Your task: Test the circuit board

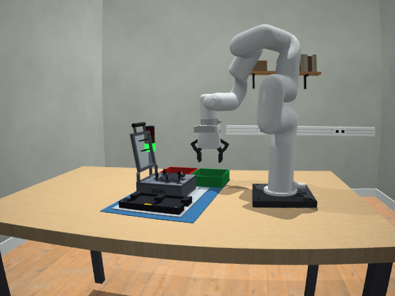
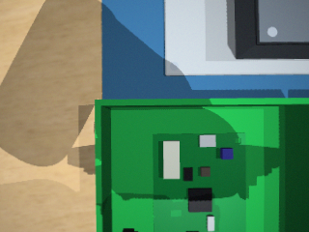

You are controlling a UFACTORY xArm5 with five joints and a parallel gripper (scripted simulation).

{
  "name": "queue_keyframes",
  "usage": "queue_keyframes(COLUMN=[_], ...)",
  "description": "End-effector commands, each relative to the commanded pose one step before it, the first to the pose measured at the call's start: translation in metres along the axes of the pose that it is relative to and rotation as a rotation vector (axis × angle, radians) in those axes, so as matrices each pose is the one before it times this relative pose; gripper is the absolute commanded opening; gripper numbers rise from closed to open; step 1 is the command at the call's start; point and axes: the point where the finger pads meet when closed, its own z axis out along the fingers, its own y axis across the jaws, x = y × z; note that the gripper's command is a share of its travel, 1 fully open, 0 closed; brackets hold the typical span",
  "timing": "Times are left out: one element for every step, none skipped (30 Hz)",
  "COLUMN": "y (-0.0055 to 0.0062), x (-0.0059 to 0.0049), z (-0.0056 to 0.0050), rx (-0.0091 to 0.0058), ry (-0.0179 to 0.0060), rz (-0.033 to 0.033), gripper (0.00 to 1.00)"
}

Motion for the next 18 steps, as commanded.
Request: queue_keyframes(y=[0.00051, -0.00001, -0.00001, -0.00001, -0.00001, -0.00001, 0.00000, 0.00000, -0.00001, 0.00000, 0.00000, 0.00000, 0.00000, 0.00000, 0.00000, 0.00000, 0.00000, 0.00000], x=[-0.00044, -0.00002, -0.00002, -0.00002, -0.00002, -0.00001, -0.00001, -0.00001, 0.00000, 0.00000, 0.00000, 0.00000, 0.00000, 0.00000, 0.00000, 0.00000, 0.00000, 0.00000], z=[-0.03173, -0.00506, -0.00449, -0.00389, -0.00326, -0.00264, -0.00202, -0.00145, -0.00094, -0.00051, 0.00000, 0.00000, -0.00020, -0.00003, 0.00000, 0.00000, 0.00000, 0.00000], rx=[-0.00273, 0.00000, 0.00000, 0.00000, 0.00000, 0.00000, 0.00000, 0.00000, 0.00000, 0.00000, 0.00000, 0.00000, 0.00000, 0.00000, 0.00000, 0.00000, 0.00000, 0.00000], ry=[-0.00145, 0.00000, 0.00000, 0.00000, 0.00000, 0.00000, 0.00000, 0.00000, 0.00000, 0.00000, 0.00000, 0.00000, 0.00000, 0.00000, 0.00000, 0.00000, 0.00000, 0.00000], rz=[0.00000, 0.00000, 0.00000, 0.00000, 0.00000, 0.00000, 0.00000, 0.00000, 0.00000, 0.00000, 0.00000, 0.00000, 0.00000, 0.00000, 0.00000, 0.00000, 0.00000, 0.00000], gripper=[1.00, 1.00, 1.00, 1.00, 1.00, 1.00, 1.00, 1.00, 1.00, 1.00, 1.00, 1.00, 1.00, 1.00, 1.00, 1.00, 1.00, 1.00])
